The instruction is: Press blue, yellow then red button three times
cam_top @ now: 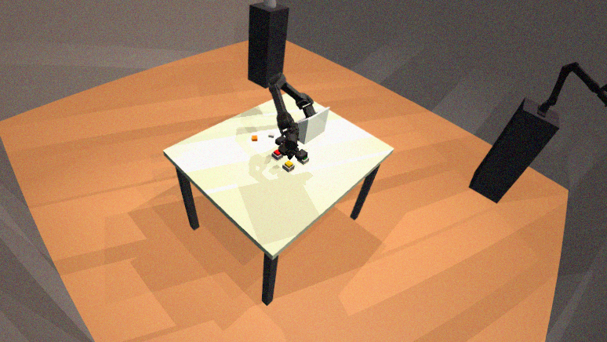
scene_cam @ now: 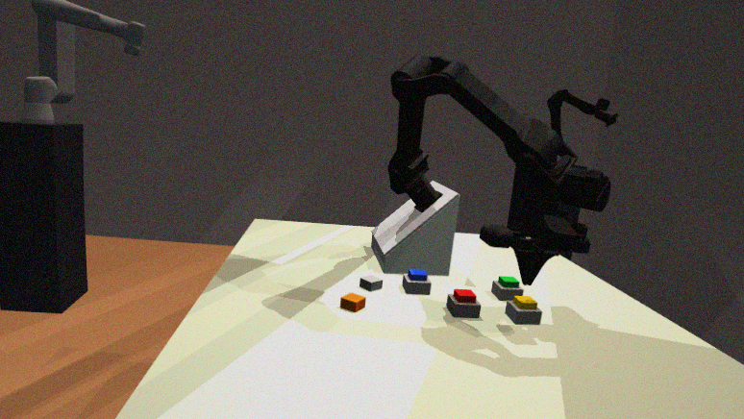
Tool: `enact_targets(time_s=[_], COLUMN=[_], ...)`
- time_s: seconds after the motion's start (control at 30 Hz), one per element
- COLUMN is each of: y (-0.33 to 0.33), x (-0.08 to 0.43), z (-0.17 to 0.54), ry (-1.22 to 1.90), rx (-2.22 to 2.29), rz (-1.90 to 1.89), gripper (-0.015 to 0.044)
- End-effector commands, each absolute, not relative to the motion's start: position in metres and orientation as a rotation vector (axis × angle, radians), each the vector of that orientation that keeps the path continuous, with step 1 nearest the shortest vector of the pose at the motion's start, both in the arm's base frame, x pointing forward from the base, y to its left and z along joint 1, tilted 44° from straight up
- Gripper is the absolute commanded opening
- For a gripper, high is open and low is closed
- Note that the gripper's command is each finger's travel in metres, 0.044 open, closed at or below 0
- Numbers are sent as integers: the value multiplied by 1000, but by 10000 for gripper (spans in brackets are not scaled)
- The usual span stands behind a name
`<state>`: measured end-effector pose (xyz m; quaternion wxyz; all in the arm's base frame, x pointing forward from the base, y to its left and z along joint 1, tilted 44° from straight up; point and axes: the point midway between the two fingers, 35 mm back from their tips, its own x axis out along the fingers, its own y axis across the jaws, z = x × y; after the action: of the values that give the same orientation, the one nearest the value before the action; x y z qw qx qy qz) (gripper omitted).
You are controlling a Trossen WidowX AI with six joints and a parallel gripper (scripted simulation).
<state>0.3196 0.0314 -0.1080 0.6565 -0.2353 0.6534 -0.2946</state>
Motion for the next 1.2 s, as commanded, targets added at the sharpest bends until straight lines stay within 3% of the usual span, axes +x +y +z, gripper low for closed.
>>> enact_targets(time_s=[0.0, 0.23, 0.57, 1.17], y=[65, 73, -2, -48], x=[324, 323, 293, 291], z=[-76, -63, 7, -40], ry=[1469, 1469, 1471, 1470], rx=[-521, -521, -528, -530], rz=[-658, -658, -663, -665], gripper=[20, 20, 20, 20])
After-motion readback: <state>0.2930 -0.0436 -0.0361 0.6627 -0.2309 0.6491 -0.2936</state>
